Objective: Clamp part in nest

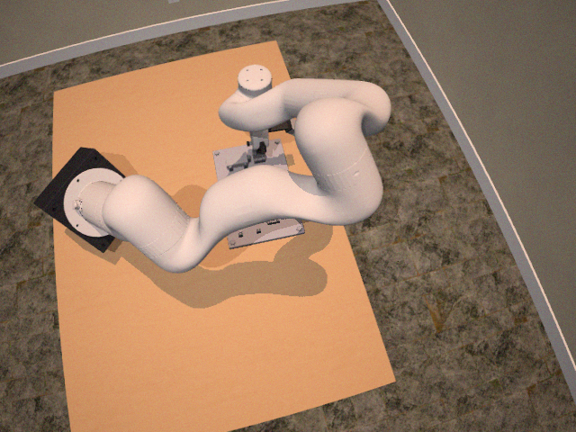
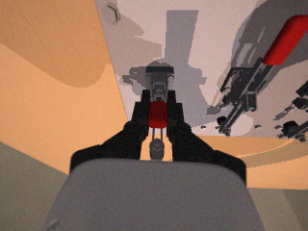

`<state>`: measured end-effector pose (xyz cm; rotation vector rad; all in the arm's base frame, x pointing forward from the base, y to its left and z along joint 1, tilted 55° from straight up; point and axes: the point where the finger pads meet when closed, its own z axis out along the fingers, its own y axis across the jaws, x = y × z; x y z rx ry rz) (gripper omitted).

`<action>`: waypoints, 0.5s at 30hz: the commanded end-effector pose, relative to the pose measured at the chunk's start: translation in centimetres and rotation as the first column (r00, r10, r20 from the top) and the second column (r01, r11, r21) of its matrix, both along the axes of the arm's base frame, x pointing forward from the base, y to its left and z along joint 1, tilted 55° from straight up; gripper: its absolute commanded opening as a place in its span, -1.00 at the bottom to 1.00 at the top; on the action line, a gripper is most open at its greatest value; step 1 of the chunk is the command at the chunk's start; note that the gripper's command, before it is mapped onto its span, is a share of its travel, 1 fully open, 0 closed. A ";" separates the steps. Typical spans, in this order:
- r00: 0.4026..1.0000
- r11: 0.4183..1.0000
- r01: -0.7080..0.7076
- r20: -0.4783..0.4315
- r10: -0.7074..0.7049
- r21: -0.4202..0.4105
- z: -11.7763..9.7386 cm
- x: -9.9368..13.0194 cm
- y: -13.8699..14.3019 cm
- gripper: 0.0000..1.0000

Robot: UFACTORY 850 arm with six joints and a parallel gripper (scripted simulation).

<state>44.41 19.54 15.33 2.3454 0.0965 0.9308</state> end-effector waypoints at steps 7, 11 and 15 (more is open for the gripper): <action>1.000 1.000 -0.001 0.000 0.001 0.001 0.1 0.1 0.1 -1.00; 1.000 1.000 -0.001 0.000 0.001 0.001 0.1 0.1 0.1 -1.00; 1.000 1.000 -0.001 0.000 0.001 0.001 0.2 0.2 0.1 -1.00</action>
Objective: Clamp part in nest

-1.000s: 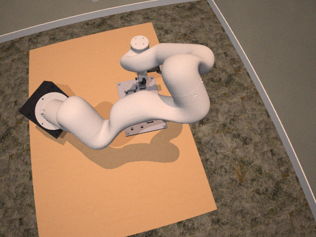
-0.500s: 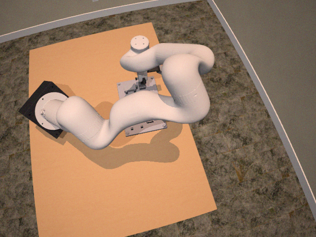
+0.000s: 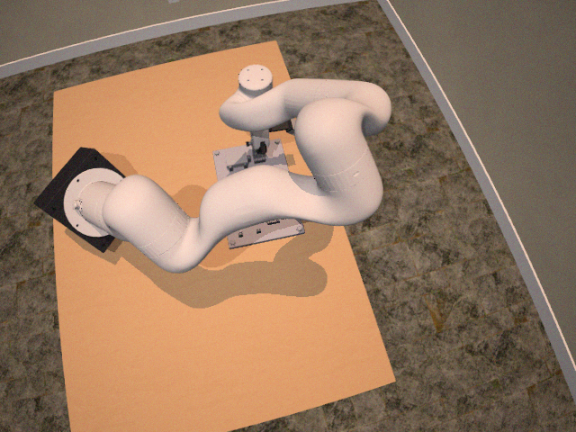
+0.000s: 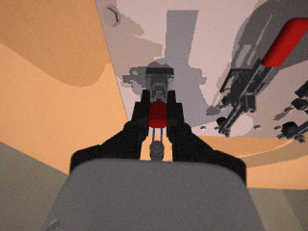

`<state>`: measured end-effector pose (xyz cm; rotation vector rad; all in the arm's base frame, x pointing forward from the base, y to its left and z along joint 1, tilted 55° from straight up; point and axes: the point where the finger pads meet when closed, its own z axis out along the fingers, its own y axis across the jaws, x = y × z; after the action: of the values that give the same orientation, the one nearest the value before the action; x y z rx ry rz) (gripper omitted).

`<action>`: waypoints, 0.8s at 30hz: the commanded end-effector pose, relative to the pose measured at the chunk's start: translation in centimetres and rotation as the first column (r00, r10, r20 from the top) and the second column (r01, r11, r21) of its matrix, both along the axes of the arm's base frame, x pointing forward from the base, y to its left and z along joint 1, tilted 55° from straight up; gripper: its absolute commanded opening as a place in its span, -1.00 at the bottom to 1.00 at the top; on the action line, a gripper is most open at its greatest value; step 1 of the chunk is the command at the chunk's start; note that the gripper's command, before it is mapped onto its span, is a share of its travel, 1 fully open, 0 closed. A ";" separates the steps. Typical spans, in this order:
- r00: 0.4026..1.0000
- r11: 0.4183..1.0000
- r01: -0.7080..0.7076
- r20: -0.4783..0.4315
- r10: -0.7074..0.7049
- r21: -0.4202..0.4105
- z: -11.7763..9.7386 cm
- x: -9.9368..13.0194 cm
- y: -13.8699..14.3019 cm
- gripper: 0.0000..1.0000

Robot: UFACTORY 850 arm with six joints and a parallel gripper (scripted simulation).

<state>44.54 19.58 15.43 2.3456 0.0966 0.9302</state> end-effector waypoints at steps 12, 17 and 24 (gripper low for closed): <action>1.000 1.000 -0.001 0.001 0.001 0.001 0.4 0.5 0.2 -1.00; 1.000 1.000 -0.001 0.001 0.001 0.001 0.6 0.8 0.3 -1.00; 1.000 1.000 -0.001 0.001 0.001 0.001 0.8 1.3 0.4 -1.00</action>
<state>45.74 19.90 16.21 2.3455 0.0962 0.9311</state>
